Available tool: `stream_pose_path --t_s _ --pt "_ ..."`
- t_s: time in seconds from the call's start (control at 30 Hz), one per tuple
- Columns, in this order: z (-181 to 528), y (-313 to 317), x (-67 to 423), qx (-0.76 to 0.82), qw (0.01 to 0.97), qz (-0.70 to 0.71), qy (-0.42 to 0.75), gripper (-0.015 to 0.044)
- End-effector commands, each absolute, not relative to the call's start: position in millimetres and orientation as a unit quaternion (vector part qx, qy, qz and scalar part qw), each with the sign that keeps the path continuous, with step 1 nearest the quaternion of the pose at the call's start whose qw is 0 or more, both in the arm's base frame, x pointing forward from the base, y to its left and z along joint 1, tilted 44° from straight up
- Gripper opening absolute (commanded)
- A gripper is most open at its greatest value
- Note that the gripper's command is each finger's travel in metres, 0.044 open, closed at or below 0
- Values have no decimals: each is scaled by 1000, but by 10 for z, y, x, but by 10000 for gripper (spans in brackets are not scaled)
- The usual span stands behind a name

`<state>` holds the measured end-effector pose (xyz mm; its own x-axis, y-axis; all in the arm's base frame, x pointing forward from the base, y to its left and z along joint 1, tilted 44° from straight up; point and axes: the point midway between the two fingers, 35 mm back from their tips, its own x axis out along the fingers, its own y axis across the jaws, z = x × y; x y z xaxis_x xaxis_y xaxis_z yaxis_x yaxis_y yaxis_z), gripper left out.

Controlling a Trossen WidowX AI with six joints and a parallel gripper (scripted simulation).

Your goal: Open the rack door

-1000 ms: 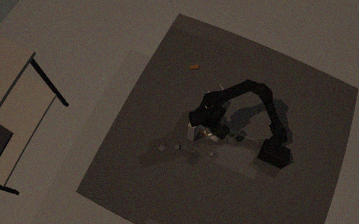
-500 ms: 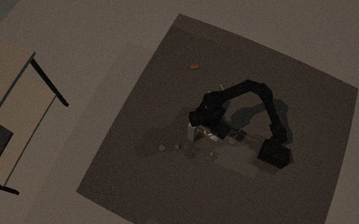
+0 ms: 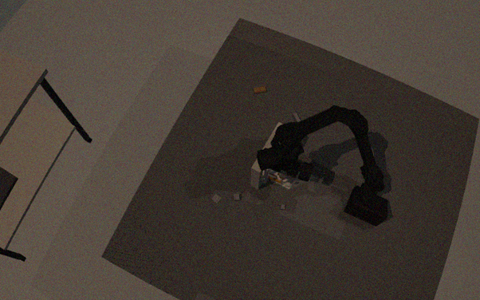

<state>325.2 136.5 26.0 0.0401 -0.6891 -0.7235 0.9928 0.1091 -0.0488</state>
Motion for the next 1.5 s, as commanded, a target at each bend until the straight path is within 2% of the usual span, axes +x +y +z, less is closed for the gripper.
stream_pose_path --t_s 0.0,1.47 --pt "275 1338 3211 210 692 -602 339 25" --pt "761 780 2579 -87 717 -416 552 25"
